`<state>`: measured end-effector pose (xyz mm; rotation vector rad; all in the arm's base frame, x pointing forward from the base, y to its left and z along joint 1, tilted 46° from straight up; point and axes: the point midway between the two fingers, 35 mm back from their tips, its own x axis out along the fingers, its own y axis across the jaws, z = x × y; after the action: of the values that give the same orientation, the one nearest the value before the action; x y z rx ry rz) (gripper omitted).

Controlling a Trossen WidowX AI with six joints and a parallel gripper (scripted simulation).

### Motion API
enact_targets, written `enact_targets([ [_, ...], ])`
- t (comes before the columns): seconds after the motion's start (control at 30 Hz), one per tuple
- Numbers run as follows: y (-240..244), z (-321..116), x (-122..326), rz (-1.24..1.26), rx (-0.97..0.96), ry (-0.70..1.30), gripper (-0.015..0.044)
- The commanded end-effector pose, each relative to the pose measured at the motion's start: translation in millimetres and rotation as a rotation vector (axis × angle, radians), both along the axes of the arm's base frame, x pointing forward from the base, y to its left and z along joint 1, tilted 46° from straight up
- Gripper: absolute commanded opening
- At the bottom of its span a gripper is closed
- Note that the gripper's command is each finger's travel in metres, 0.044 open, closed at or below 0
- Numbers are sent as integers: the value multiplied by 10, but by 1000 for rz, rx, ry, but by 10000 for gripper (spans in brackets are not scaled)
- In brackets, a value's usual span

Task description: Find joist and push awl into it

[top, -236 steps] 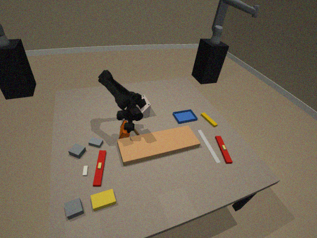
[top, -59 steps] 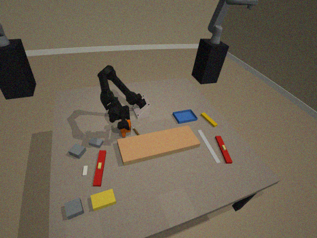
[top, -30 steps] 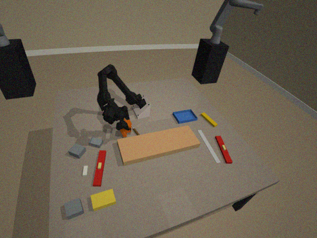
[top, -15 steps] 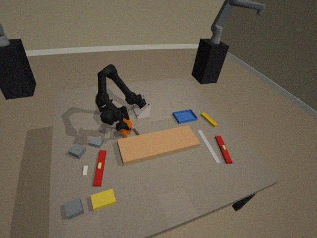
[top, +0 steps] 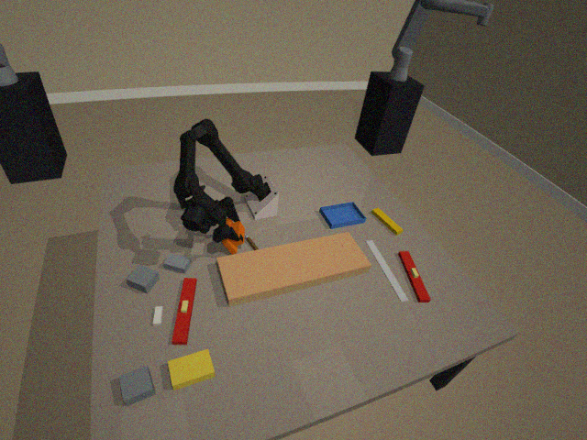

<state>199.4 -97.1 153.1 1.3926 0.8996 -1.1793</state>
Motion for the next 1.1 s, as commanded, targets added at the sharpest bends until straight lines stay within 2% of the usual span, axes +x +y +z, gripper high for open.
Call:
enact_targets([
  [0.0,12,14,11,13,20,-9,0],
  [1.07,-34,13,2,60,187,-38,0],
])
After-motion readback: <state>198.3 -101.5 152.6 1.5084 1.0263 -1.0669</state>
